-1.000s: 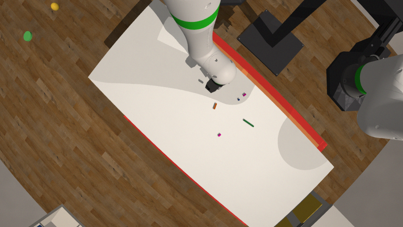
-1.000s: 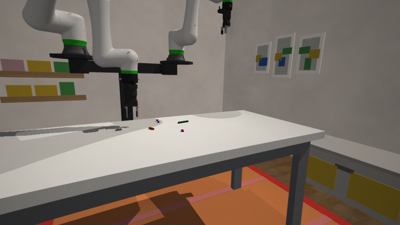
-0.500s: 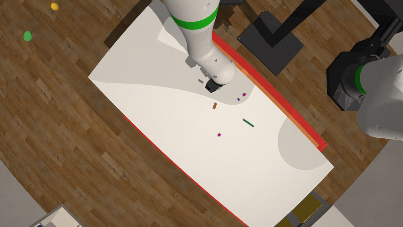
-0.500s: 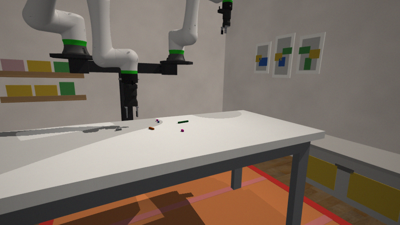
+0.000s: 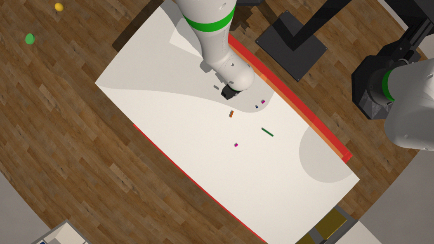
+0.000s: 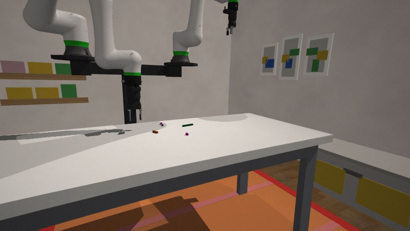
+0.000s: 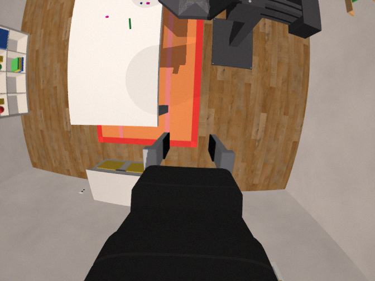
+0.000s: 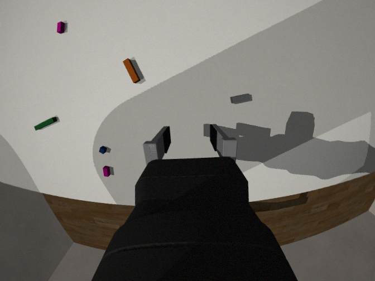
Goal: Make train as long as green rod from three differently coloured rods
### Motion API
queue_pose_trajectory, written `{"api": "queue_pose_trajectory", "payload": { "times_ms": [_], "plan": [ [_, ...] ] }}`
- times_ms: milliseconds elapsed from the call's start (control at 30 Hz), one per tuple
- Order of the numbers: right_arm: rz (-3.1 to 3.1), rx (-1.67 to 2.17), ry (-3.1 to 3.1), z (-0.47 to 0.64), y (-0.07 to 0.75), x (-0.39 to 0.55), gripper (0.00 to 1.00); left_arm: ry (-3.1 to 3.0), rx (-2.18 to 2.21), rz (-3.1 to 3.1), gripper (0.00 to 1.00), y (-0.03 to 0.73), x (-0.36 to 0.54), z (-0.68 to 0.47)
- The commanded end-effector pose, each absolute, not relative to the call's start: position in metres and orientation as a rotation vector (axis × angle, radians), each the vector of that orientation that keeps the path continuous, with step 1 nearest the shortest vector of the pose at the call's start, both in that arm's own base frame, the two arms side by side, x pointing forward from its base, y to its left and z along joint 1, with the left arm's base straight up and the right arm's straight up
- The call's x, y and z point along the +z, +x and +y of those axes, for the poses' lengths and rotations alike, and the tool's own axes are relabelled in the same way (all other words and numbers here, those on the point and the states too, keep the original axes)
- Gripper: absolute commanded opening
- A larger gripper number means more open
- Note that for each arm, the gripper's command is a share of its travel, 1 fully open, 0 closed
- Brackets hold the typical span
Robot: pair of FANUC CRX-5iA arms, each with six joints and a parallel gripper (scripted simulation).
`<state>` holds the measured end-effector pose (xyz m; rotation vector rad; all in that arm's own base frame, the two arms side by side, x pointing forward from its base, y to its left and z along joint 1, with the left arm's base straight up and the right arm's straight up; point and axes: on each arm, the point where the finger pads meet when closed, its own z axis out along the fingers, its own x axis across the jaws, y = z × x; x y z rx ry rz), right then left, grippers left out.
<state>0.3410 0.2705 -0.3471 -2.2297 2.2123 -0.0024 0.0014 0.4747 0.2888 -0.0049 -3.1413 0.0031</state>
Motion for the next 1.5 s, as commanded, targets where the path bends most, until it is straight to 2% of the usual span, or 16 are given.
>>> {"api": "queue_pose_trajectory", "payload": {
  "times_ms": [0,400,1467],
  "plan": [
    [2.212,-0.003,-2.229,0.271,0.341,-0.347,1.00,-0.005,0.000,-3.142,1.00,0.002,0.290,0.475],
    [2.149,-0.003,-2.290,0.279,0.347,-0.348,1.00,-0.005,0.000,-3.142,1.00,0.002,0.290,0.475],
    [0.790,-0.005,-3.040,0.417,0.427,-0.356,1.00,-0.005,0.000,-3.142,1.00,0.002,0.290,0.475]
  ]
}}
